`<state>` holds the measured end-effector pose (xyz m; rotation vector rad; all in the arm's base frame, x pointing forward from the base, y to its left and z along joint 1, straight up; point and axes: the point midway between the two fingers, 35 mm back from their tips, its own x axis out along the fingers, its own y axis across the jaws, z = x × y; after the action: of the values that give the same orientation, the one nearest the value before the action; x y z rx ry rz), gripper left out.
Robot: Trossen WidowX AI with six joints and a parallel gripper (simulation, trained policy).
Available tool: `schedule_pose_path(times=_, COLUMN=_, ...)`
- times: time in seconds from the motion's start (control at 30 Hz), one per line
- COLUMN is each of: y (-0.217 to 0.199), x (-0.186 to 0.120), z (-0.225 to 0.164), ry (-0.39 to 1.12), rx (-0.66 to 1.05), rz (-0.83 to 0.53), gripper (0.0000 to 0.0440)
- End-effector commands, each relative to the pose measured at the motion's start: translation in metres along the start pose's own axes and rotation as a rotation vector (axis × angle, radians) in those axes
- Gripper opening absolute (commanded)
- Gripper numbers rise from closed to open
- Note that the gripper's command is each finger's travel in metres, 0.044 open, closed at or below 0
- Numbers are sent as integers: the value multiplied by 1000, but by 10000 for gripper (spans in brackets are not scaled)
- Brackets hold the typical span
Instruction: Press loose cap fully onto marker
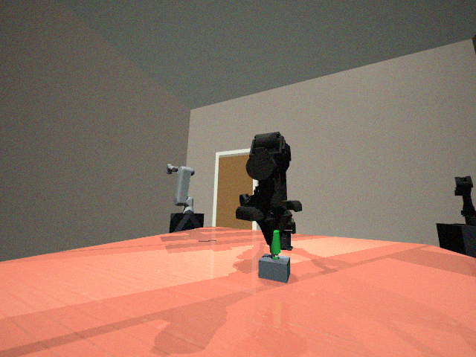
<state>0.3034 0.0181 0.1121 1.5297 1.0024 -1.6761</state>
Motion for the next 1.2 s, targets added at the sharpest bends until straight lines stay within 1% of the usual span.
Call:
schedule_pose_path(times=0.0, y=-13, x=11, z=7, ry=-34, rx=-4, rz=-65, gripper=106)
schedule_pose_path(times=0.17, y=-13, x=11, z=8, ry=-35, rx=-4, rz=-67, gripper=135)
schedule_pose_path(times=0.43, y=-19, x=12, z=10, ry=-40, rx=-3, rz=-87, gripper=209)
schedule_pose_path(times=0.53, y=-22, x=13, z=12, ry=-42, rx=-2, rz=-100, gripper=243)
schedule_pose_path(times=0.67, y=-25, x=14, z=13, ry=-37, rx=1, rz=-104, gripper=317)
schedule_pose_path(times=0.83, y=-23, x=11, z=12, ry=-16, rx=8, rz=-81, gripper=440)
schedule_pose_path(times=1.0, y=-19, x=2, z=10, ry=13, rx=13, rz=-33, gripper=440)
schedule_pose_path(times=1.17, y=-17, x=-19, z=8, ry=38, rx=14, rz=15, gripper=440)
